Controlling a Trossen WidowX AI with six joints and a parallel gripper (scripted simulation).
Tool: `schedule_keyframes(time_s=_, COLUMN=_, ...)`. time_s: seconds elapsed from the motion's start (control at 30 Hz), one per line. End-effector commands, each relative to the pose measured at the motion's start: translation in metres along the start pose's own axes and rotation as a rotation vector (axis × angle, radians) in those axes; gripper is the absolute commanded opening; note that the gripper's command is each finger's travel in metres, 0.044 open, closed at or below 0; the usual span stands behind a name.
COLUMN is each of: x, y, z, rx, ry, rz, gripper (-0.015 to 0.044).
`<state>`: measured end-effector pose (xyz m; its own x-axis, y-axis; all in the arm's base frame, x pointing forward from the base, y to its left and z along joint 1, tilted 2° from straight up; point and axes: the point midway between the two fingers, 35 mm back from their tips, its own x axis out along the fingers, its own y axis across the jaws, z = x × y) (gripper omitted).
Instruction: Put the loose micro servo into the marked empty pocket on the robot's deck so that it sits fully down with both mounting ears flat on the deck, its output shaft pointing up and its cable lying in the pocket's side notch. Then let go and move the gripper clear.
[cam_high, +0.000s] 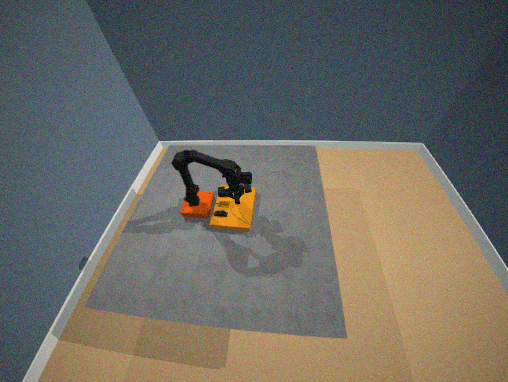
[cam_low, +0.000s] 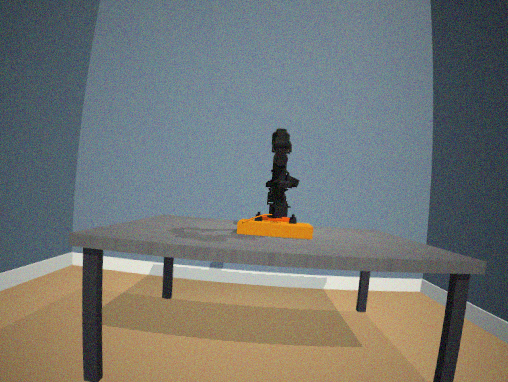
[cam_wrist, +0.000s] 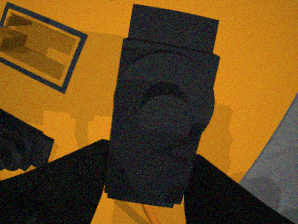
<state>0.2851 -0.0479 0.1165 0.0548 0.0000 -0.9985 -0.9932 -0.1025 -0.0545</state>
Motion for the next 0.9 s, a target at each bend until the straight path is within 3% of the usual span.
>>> schedule_keyframes(time_s=0.0, x=-0.0005, y=-0.0002, z=-0.0004, rx=0.138, ry=0.004, rz=-0.002, gripper=0.0)
schedule_keyframes(time_s=0.87, x=-0.0006, y=-0.0002, z=-0.0005, rx=1.041, ry=0.003, rz=-0.004, gripper=0.0)
